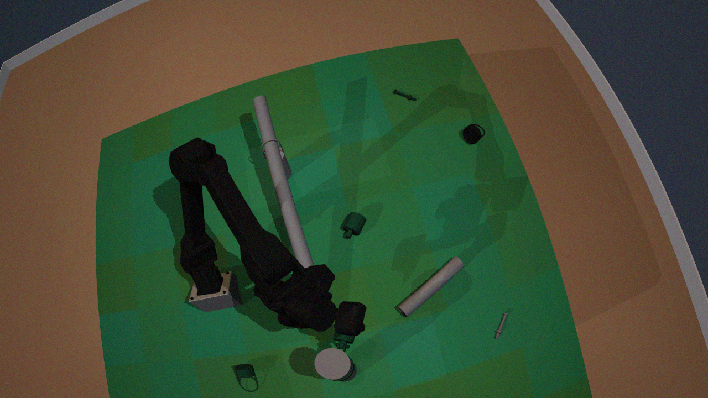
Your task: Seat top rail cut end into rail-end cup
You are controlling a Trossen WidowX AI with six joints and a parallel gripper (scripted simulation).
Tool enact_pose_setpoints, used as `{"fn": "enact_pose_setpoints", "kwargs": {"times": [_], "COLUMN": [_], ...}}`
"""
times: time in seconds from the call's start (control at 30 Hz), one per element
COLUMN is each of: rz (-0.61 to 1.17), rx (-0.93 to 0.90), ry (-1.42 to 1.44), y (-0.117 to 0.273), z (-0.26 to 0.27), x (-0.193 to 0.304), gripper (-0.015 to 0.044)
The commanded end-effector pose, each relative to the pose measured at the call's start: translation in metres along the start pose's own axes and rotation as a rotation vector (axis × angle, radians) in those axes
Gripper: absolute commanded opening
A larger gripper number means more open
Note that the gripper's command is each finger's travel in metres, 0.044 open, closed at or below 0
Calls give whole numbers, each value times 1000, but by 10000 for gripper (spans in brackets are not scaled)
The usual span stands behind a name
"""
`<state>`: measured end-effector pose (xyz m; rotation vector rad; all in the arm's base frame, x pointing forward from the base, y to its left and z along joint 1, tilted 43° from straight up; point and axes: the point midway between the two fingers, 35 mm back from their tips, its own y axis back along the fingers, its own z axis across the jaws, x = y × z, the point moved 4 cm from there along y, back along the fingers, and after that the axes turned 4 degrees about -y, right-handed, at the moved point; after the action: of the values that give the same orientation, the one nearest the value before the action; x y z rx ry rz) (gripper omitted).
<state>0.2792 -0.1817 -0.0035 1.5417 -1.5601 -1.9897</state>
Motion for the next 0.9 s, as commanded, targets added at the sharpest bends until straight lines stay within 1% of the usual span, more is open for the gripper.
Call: {"fn": "enact_pose_setpoints", "kwargs": {"times": [0.0,0.87], "rz": [-4,-8], "rx": [-6,-5], "ry": [-8,-8], "y": [-8,-47], "z": [3,5], "x": [0,-1], "gripper": [440,440]}}
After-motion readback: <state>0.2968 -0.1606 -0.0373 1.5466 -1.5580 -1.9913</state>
